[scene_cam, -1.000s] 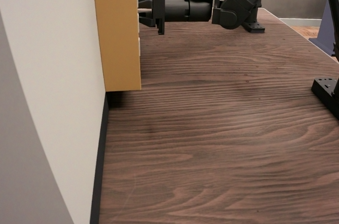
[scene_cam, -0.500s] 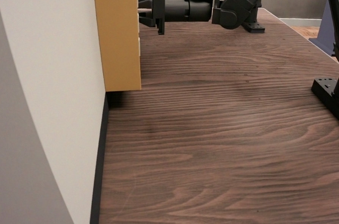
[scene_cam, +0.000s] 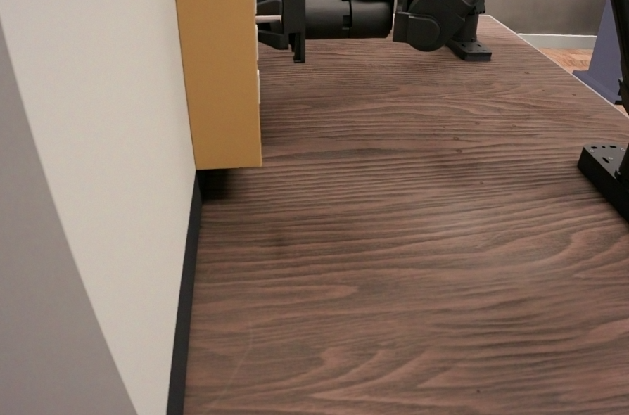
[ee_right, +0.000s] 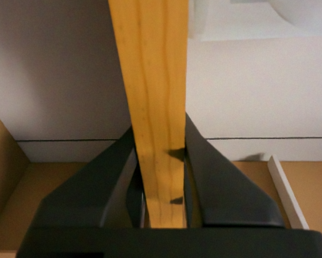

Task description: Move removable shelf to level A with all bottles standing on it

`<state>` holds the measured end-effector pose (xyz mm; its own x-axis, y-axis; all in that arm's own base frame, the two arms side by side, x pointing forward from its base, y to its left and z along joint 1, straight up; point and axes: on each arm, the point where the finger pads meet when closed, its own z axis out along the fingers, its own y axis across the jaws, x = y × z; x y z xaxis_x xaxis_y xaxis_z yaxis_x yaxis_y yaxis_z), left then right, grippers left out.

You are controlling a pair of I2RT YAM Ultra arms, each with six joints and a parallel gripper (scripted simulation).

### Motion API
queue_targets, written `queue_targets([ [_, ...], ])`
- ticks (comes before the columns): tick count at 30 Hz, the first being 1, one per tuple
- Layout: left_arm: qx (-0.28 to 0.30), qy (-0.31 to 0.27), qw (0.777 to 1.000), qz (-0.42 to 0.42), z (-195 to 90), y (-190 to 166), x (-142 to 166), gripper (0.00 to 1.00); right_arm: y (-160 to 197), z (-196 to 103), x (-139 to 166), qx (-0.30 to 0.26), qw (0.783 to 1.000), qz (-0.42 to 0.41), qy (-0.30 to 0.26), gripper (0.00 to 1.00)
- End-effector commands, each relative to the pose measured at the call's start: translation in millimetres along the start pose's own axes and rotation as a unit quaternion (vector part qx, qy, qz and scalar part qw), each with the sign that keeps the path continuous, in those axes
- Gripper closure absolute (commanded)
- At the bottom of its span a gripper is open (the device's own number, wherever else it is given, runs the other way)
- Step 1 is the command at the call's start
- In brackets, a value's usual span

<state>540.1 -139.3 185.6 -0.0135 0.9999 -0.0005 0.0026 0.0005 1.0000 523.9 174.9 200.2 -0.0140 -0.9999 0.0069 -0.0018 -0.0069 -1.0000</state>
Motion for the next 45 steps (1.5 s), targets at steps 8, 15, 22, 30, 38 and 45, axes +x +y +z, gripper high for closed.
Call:
queue_targets([
  [8, -0.001, 0.002, 1.0, 0.0, 6, 21, 2, 1.0, -21, 4, 2, 0.001, 1.0, 0.003, 0.001, 1.0],
  [15, -0.001, 0.002, 1.0, 0.0, 6, 25, 2, 1.0, -25, 4, 2, 0.001, 1.0, 0.003, 0.001, 1.0],
  [22, -0.001, 0.002, 1.0, 0.0, 6, 29, 2, 1.0, -29, 4, 2, 0.001, 1.0, 0.003, 0.001, 1.0],
  [30, -0.001, 0.002, 1.0, 0.0, 6, 34, 2, 1.0, -34, 4, 3, 0.001, 1.0, 0.003, 0.001, 1.0],
  [38, -0.001, 0.002, 1.0, 0.0, 6, 39, 2, 1.0, -39, 4, 3, 0.001, 1.0, 0.003, 0.001, 1.0],
  [45, -0.001, 0.002, 1.0, 0.0, 6, 43, 2, 1.0, -43, 4, 3, 0.001, 1.0, 0.003, 0.001, 1.0],
])
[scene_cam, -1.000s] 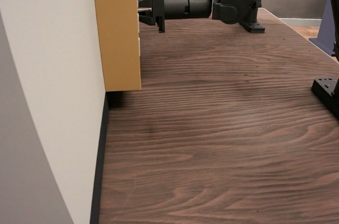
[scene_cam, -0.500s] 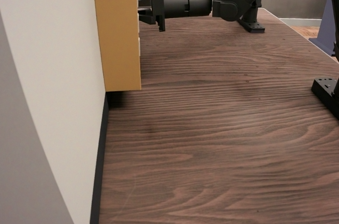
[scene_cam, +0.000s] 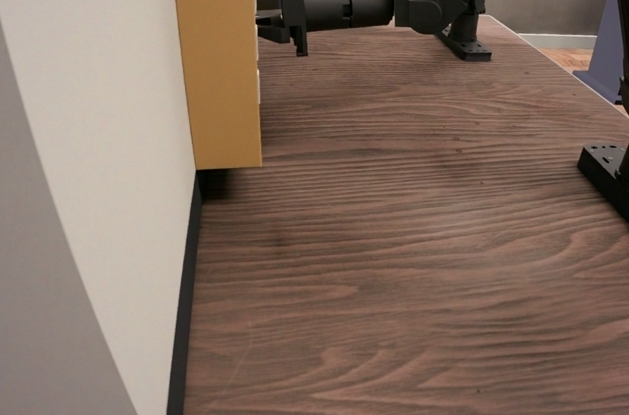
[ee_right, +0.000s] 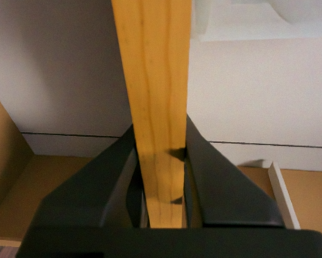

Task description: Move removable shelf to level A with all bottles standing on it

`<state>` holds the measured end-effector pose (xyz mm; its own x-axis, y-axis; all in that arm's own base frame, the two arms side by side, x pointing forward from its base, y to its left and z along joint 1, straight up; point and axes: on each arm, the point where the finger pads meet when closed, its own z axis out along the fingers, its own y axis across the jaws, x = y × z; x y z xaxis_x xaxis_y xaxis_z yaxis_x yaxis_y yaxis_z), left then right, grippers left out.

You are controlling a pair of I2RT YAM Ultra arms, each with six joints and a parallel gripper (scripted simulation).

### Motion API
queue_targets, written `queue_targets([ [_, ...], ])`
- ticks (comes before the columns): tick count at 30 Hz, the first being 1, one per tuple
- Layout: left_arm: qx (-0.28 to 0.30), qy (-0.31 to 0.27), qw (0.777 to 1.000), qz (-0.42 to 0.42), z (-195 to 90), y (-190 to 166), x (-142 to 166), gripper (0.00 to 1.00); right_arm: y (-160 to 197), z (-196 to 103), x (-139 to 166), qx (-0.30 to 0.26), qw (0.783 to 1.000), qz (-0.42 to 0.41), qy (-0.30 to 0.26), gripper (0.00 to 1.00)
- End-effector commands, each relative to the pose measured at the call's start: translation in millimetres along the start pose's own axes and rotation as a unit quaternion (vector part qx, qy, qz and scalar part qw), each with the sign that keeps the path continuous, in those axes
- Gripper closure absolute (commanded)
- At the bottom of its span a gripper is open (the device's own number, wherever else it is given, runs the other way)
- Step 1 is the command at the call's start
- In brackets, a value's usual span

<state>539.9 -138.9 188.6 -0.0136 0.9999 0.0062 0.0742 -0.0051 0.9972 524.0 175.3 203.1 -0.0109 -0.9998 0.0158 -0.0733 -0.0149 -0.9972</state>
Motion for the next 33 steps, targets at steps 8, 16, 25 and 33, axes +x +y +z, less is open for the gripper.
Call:
queue_targets([
  [8, -0.037, 0.001, 0.999, -0.003, 3, 44, 2, 1.0, -44, 1, 3, 0.037, 0.999, 0.008, 0.002, 1.0],
  [16, -0.037, 0.001, 0.999, -0.003, 2, 49, 2, 1.0, -49, 1, 3, 0.037, 0.999, 0.008, 0.002, 1.0],
  [25, -0.037, 0.001, 0.999, -0.003, 2, 53, 2, 1.0, -53, 0, 4, 0.037, 0.999, 0.008, 0.002, 1.0],
  [33, -0.037, 0.001, 0.999, -0.003, 2, 57, 2, 1.0, -57, 0, 4, 0.037, 0.999, 0.008, 0.002, 1.0],
])
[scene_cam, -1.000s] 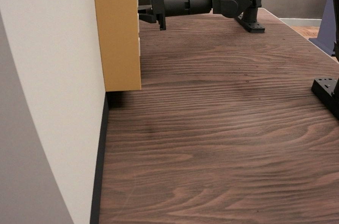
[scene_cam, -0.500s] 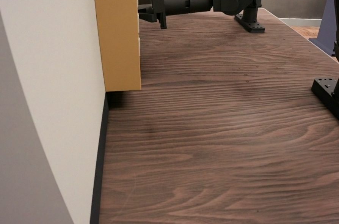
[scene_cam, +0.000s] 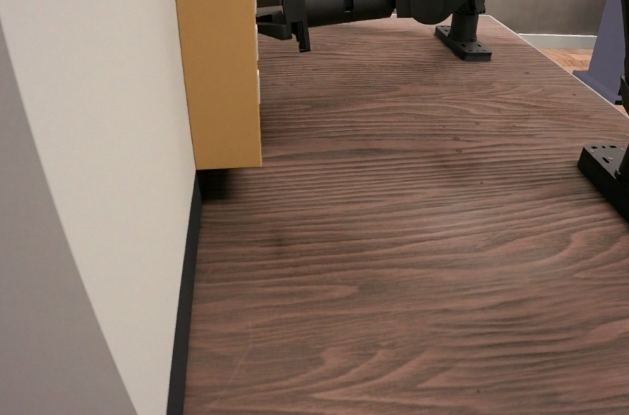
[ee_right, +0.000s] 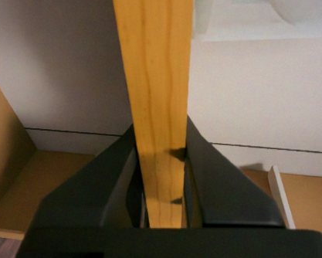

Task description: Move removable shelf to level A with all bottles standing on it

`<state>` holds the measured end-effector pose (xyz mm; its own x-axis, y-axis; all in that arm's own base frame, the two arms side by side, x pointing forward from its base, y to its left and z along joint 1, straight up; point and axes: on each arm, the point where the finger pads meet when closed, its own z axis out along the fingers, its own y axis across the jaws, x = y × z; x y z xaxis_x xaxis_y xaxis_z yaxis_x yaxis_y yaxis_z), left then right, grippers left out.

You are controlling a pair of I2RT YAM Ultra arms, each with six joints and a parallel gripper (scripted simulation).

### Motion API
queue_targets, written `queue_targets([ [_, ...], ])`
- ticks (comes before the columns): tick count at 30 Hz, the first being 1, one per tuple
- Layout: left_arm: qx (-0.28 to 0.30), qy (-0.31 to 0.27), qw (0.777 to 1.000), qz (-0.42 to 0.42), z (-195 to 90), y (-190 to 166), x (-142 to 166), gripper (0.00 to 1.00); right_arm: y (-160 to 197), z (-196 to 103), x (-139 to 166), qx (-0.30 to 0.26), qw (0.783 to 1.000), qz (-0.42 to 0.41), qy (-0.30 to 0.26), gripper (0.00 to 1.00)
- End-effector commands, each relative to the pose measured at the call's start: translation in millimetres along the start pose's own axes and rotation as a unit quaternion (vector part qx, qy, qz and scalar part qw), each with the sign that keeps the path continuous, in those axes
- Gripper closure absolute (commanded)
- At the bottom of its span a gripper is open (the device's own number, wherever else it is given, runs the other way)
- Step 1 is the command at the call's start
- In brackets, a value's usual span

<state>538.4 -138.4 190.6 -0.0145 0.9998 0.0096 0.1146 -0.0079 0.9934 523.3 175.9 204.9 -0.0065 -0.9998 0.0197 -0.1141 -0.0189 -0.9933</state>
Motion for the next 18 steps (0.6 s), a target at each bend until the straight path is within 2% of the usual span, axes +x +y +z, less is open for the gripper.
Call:
queue_targets([
  [1, -0.057, 0.001, 0.998, -0.005, 1.1, 55.6, 1.9, 1.0, -55.8, -1.4, 4.4, 0.057, 0.998, 0.01, 0.004, 1.0],
  [18, -0.057, 0.001, 0.998, -0.005, 0.3, 62.5, 1.9, 1.0, -62.9, -2.2, 4.6, 0.057, 0.998, 0.01, 0.004, 1.0],
])
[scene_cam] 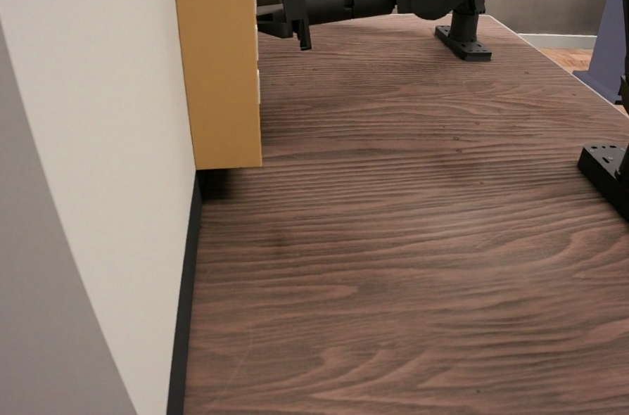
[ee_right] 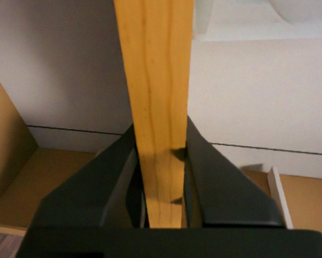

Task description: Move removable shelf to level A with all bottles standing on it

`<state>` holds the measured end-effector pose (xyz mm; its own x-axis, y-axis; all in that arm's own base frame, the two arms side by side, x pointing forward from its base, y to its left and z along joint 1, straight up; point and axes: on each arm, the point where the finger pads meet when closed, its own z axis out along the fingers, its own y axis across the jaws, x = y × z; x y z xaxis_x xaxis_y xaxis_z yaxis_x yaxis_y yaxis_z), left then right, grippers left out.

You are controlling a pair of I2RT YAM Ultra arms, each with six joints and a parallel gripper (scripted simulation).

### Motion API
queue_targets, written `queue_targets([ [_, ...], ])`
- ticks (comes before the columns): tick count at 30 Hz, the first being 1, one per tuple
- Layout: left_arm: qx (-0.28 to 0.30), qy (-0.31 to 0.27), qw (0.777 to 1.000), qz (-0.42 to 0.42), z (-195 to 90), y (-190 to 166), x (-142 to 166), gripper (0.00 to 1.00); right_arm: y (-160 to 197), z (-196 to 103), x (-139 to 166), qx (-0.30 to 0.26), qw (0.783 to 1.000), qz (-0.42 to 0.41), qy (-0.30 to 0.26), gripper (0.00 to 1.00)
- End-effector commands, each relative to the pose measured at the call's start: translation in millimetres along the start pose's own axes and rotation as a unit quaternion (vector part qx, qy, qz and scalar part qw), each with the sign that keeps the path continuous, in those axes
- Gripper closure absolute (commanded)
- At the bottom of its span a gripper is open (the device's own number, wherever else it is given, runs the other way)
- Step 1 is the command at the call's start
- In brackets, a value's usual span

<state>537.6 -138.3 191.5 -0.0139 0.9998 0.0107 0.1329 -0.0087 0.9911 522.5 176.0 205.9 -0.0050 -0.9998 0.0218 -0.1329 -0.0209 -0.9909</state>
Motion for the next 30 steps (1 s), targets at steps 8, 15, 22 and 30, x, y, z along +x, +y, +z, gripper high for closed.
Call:
queue_targets([
  [8, -0.067, 0.001, 0.998, -0.005, 0, 64, 2, 1.0, -64, -3, 5, 0.066, 0.998, 0.011, 0.004, 1.0],
  [15, -0.067, 0.001, 0.998, -0.005, -1, 67, 2, 1.0, -67, -3, 5, 0.066, 0.998, 0.011, 0.004, 1.0],
  [22, -0.067, 0.001, 0.998, -0.005, -3, 68, 2, 1.0, -69, -6, 5, 0.066, 0.998, 0.011, 0.004, 1.0],
  [30, -0.067, 0.001, 0.998, -0.005, -14, 70, 2, 1.0, -69, -16, 5, 0.066, 0.998, 0.011, 0.004, 1.0],
])
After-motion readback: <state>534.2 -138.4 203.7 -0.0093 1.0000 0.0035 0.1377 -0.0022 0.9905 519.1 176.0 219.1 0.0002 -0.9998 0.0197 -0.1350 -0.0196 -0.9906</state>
